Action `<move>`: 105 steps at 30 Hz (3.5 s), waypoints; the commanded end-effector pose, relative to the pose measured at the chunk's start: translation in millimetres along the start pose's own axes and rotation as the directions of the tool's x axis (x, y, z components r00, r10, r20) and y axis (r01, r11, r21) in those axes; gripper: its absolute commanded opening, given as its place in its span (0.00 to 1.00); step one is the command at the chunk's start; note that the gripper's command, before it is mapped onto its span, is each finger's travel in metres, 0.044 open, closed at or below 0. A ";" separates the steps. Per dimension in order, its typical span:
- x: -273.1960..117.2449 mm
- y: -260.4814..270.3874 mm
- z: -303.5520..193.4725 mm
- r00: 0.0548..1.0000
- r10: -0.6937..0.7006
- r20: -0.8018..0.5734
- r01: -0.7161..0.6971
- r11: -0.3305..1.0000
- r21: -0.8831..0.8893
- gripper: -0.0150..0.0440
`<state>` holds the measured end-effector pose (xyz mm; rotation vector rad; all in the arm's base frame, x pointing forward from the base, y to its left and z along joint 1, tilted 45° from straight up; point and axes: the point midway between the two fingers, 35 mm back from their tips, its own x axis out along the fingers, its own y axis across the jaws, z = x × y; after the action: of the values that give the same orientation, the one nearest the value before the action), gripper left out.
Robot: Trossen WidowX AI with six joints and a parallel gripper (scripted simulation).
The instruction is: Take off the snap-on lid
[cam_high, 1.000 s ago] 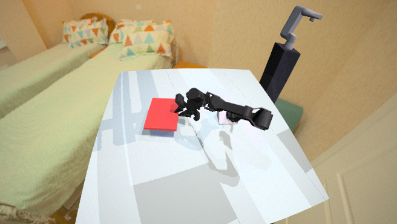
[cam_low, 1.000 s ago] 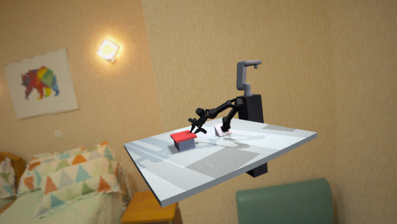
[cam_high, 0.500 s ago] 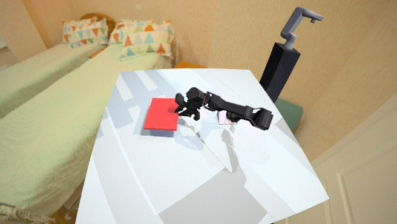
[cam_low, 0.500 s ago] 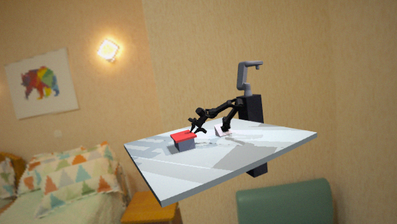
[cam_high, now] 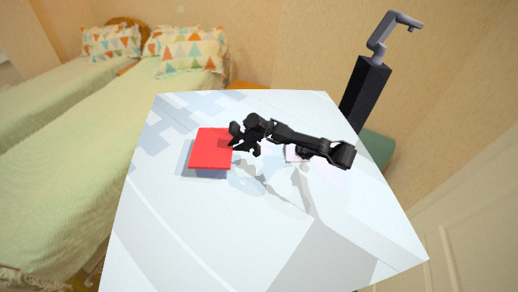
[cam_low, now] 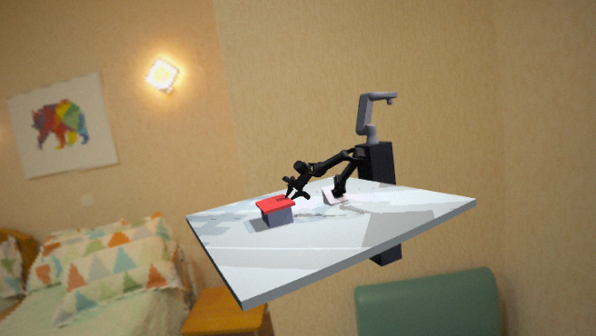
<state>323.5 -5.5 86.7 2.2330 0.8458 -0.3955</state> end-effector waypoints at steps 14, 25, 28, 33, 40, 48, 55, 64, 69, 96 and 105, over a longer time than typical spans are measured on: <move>-3.4 4.1 0.1 1.000 0.003 -0.001 -0.003 1.000 -0.001 0.25; -4.0 5.1 0.3 1.000 0.002 -0.001 -0.002 1.000 0.000 0.25; -3.4 4.6 0.3 1.000 0.002 0.000 -0.002 1.000 0.001 0.25; -3.0 4.9 0.3 1.000 0.002 0.000 -0.002 1.000 0.001 0.25; -2.6 5.2 0.3 1.000 0.002 0.000 -0.002 1.000 0.001 0.25; -2.1 5.7 0.3 1.000 0.002 0.000 -0.002 1.000 0.001 0.25; -1.7 6.1 0.3 1.000 0.002 0.000 -0.002 1.000 0.001 0.25; -1.2 6.5 0.3 1.000 0.002 0.000 -0.002 1.000 0.001 0.25; -0.8 6.8 0.3 1.000 0.002 0.000 -0.002 1.000 0.001 0.25; 0.8 8.1 0.3 1.000 0.002 0.000 -0.002 1.000 0.000 0.25; 1.4 8.7 0.3 1.000 0.002 0.000 -0.002 1.000 0.000 0.25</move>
<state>329.2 -9.3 89.8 2.2334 0.8467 -0.3936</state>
